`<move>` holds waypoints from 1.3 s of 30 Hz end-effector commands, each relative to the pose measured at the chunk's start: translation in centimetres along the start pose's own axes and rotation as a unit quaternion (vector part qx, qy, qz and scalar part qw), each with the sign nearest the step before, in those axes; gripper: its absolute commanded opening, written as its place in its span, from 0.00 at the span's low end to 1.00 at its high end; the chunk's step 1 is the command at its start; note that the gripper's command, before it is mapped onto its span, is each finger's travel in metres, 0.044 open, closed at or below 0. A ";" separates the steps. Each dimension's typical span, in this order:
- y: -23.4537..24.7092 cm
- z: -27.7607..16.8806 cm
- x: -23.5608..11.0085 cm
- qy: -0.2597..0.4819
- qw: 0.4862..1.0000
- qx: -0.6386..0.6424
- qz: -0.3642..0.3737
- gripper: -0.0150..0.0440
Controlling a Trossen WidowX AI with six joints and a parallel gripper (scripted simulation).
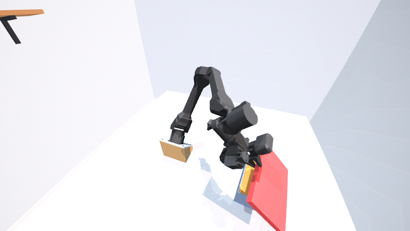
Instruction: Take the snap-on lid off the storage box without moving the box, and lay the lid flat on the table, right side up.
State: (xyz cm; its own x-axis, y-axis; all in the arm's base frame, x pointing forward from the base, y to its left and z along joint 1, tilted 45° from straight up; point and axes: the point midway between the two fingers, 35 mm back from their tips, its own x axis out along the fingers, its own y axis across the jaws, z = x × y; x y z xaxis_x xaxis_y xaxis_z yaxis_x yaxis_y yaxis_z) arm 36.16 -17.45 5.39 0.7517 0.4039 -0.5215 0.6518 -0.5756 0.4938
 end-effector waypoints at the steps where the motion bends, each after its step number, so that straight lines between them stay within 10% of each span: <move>1: 0.3 0.8 -0.3 0.001 1.000 -0.004 0.005 0.25; 39: -0.3 8.4 -1.1 0.000 1.000 -0.006 0.005 0.25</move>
State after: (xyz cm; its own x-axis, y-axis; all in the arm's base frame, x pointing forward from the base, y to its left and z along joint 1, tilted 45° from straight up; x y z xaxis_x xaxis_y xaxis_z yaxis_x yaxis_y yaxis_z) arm 34.37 -22.96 0.19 0.7511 0.4008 -0.5245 0.6524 -0.5720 0.4972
